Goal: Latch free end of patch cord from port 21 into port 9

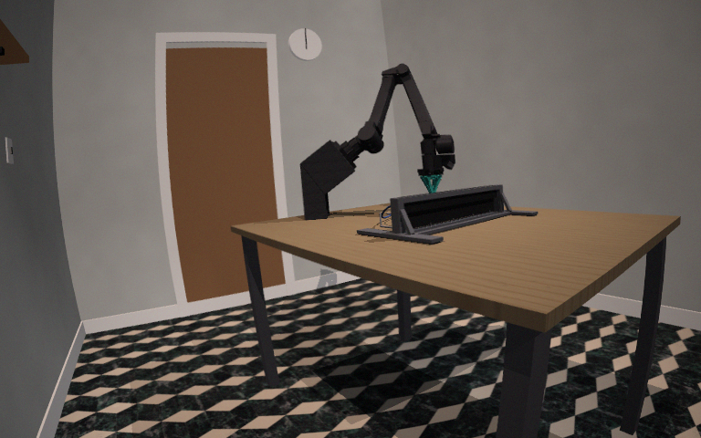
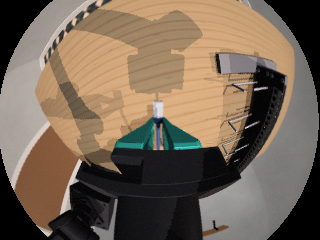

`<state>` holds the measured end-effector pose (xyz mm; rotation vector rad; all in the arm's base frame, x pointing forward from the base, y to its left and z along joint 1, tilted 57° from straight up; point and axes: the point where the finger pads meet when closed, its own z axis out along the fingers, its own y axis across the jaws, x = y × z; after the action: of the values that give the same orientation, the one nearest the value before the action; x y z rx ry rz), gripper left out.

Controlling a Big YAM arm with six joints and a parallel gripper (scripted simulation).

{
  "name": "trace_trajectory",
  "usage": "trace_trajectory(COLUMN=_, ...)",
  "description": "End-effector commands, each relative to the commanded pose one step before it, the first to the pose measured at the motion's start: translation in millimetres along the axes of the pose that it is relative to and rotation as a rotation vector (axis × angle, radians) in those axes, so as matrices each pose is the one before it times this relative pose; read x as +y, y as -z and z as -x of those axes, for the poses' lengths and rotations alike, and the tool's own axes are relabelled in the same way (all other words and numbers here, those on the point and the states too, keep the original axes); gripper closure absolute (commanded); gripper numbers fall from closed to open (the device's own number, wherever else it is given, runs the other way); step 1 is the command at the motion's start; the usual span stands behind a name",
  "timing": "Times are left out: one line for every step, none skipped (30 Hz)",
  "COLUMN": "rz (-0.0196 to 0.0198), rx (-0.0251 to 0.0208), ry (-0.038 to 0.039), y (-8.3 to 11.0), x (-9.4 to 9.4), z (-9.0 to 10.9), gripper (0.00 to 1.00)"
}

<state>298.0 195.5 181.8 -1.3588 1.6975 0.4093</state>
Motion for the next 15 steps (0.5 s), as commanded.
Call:
trace_trajectory(rz=-0.01969, rx=0.00687, ry=-0.07091, y=5.39, x=-18.69, z=0.1, gripper=1.0)
trace_trajectory(rz=0.00008, rx=0.00041, ry=-0.01578, y=0.43, x=-2.67, z=-0.82, gripper=1.0)
trace_trajectory(rz=0.0, rx=0.0, ry=0.0, y=0.0, x=0.0, z=0.0, gripper=1.0)
trace_trajectory(rz=0.0, rx=0.0, ry=0.0, y=0.0, x=0.0, z=0.0, gripper=1.0)
trace_trajectory(rz=0.00003, rx=0.00033, ry=-0.0164, y=0.48, x=-2.8, z=-0.82, gripper=1.0)
trace_trajectory(rz=-0.00002, rx=0.00024, ry=-0.01701, y=0.53, x=-2.92, z=-0.82, gripper=1.0)
trace_trajectory(rz=-0.00007, rx=0.00014, ry=-0.0176, y=0.58, x=-3.04, z=-0.81, gripper=1.0)
trace_trajectory(rz=-0.00011, rx=0.00004, ry=-0.01816, y=0.63, x=-3.16, z=-0.8, gripper=1.0)
trace_trajectory(rz=-0.00016, rx=-0.00008, ry=-0.01871, y=0.69, x=-3.28, z=-0.78, gripper=1.0)
trace_trajectory(rz=-0.00009, rx=0.00021, ry=-0.02022, y=0.67, x=-3.54, z=-0.71, gripper=1.0)
trace_trajectory(rz=-0.00001, rx=0.00054, ry=-0.02185, y=0.65, x=-3.82, z=-0.62, gripper=1.0)
trace_trajectory(rz=-0.00006, rx=0.00041, ry=-0.02237, y=0.7, x=-3.94, z=-0.58, gripper=1.0)
trace_trajectory(rz=-0.0001, rx=0.00027, ry=-0.02285, y=0.76, x=-4.05, z=-0.54, gripper=1.0)
trace_trajectory(rz=-0.00015, rx=0.00012, ry=-0.0233, y=0.81, x=-4.15, z=-0.49, gripper=1.0)
trace_trajectory(rz=-0.00019, rx=-0.00004, ry=-0.02371, y=0.87, x=-4.25, z=-0.43, gripper=1.0)
